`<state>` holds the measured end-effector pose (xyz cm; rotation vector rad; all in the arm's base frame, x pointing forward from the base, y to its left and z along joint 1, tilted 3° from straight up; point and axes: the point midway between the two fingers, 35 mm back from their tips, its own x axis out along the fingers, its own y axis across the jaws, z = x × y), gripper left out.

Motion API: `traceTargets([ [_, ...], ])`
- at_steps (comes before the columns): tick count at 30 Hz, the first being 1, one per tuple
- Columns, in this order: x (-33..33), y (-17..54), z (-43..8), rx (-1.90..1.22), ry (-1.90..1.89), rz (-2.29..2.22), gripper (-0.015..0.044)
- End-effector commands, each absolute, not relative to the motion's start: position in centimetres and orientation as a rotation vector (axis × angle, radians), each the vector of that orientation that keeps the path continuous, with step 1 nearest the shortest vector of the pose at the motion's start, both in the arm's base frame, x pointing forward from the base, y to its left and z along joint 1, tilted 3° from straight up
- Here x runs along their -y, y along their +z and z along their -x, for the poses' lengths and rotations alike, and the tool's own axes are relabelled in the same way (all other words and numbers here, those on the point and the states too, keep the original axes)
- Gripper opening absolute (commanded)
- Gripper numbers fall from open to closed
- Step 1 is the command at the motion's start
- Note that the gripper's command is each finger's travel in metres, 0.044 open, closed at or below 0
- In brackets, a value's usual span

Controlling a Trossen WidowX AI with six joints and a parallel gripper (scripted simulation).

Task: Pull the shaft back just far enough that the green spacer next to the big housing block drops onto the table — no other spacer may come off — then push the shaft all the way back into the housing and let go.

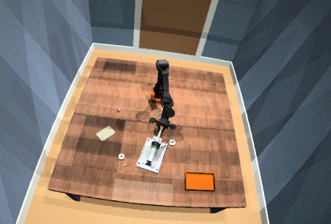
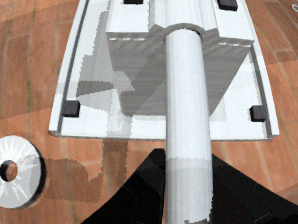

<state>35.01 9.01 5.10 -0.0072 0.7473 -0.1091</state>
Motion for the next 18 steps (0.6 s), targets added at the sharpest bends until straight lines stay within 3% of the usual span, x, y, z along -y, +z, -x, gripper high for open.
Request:
traceTargets([
  [1,-8.96,5.08,-34.89,-0.747,-0.114,0.003,0.0000],
  [18,-8.98,5.07,-34.68,-0.747,-0.114,0.003,0.0000],
])
